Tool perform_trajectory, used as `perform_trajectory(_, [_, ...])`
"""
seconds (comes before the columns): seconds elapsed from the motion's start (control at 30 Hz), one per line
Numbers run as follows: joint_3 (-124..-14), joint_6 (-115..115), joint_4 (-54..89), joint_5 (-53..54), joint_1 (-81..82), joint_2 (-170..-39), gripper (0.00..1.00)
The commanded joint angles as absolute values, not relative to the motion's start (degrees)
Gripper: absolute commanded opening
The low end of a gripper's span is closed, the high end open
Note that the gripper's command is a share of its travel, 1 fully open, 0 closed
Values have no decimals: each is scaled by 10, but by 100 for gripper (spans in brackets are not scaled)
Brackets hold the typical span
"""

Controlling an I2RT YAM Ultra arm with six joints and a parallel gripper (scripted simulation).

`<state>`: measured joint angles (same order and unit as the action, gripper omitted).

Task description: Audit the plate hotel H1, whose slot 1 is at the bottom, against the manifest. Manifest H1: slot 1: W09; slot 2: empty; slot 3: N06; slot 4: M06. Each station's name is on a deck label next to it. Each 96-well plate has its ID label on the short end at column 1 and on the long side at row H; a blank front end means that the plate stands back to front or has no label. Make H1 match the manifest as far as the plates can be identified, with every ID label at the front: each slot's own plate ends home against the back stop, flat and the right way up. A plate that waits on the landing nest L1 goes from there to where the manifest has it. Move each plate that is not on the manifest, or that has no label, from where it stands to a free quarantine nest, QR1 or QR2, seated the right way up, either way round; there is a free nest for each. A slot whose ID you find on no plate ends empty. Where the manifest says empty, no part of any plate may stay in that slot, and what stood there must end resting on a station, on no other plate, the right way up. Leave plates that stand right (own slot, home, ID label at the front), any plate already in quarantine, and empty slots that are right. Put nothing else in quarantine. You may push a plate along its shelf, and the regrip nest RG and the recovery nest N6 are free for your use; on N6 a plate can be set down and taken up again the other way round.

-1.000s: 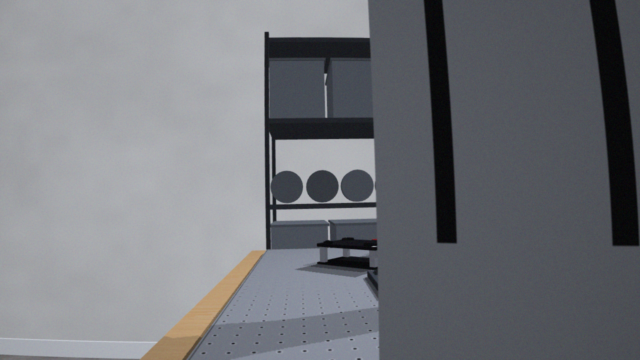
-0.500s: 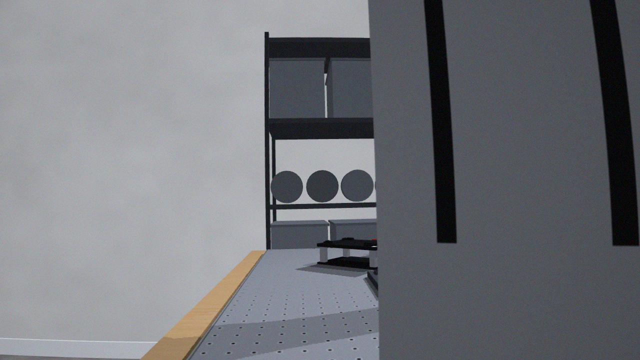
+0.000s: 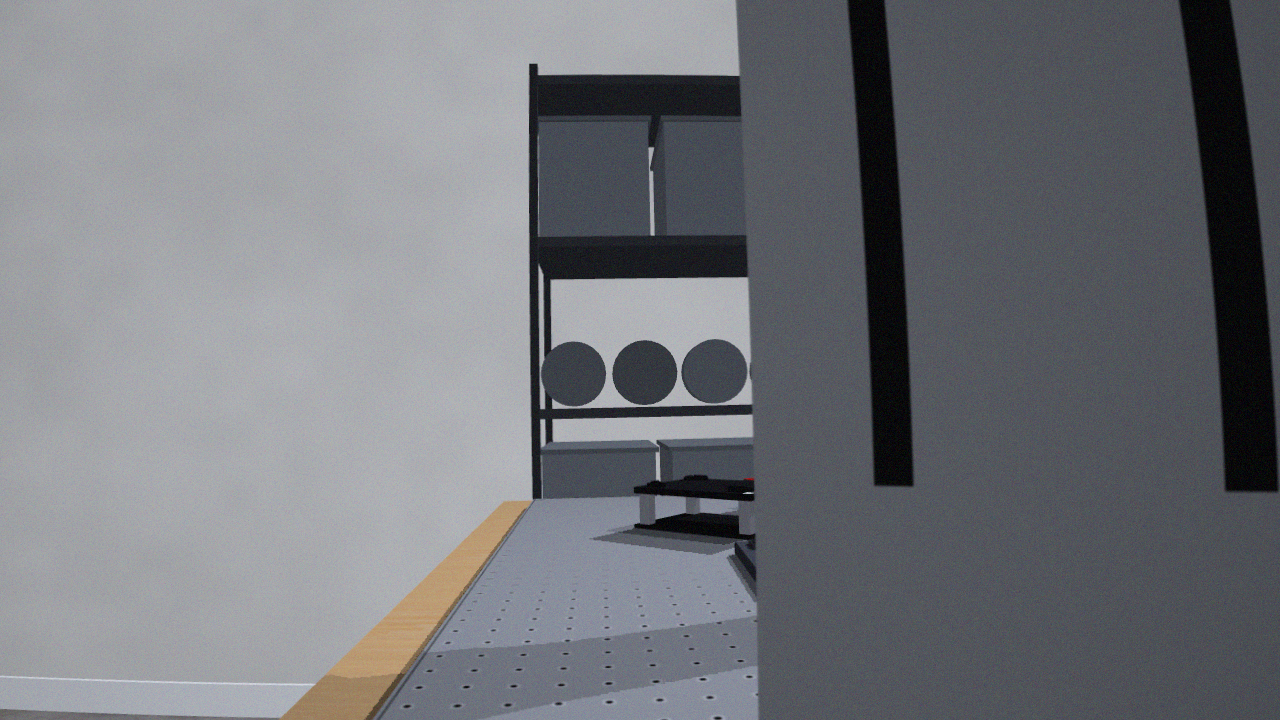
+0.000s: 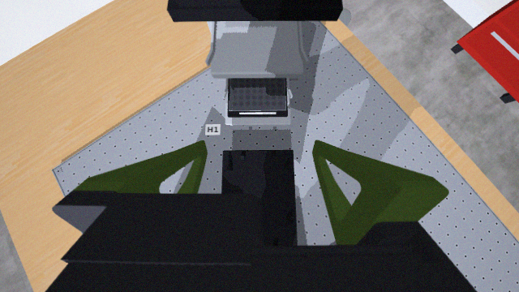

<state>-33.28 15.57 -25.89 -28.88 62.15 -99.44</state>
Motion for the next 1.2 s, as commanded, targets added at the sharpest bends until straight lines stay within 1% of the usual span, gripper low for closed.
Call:
perform_trajectory(0.0, [-342,157,-258,-284,622,-998,100])
perform_trajectory(0.63, [-350,158,-251,-281,622,-1005,100])
perform_trajectory(0.7, [-319,155,-257,-282,627,-982,100])
perform_trajectory(1.17, [-275,147,-272,-294,636,-949,100])
